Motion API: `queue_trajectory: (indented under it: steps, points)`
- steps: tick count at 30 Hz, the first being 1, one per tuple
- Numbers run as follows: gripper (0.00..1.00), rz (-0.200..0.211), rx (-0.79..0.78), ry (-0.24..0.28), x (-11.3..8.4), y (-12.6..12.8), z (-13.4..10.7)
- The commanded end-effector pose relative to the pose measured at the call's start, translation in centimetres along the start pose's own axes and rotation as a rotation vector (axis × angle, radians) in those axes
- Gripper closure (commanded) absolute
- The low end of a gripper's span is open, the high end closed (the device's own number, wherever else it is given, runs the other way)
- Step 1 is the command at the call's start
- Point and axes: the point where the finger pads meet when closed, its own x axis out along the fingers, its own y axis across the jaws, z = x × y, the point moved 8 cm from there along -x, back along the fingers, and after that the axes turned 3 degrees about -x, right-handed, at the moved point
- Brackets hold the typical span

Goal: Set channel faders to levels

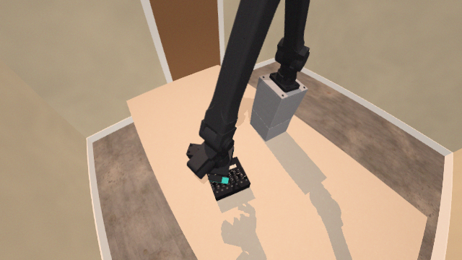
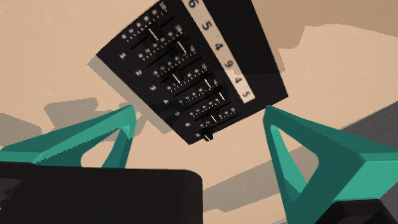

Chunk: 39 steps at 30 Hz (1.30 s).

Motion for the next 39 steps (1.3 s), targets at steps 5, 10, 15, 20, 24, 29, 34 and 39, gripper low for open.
queue_trajectory:
  steps: [5, 10, 15, 20, 24, 29, 34, 39]
  points:
    - [0.00, 0.007, 0.474, -0.020, -0.11, 1.49, 0.38]
    - [0.00, 0.005, 0.690, -0.027, 0.08, 1.05, 0.05]
    - [0.00, 0.005, 0.931, -0.046, 0.18, 1.12, -0.07]
    - [0.00, 0.008, 1.006, -0.053, 0.17, 1.04, 0.04]
    - [0.00, 0.008, 1.013, -0.053, 0.13, 0.88, 0.30]
    - [0.00, 0.008, 1.013, -0.051, 0.14, 0.89, 0.29]
    - [0.00, 0.008, 1.013, -0.051, 0.14, 0.89, 0.29]
    - [0.00, 0.008, 1.011, -0.051, 0.14, 0.89, 0.29]
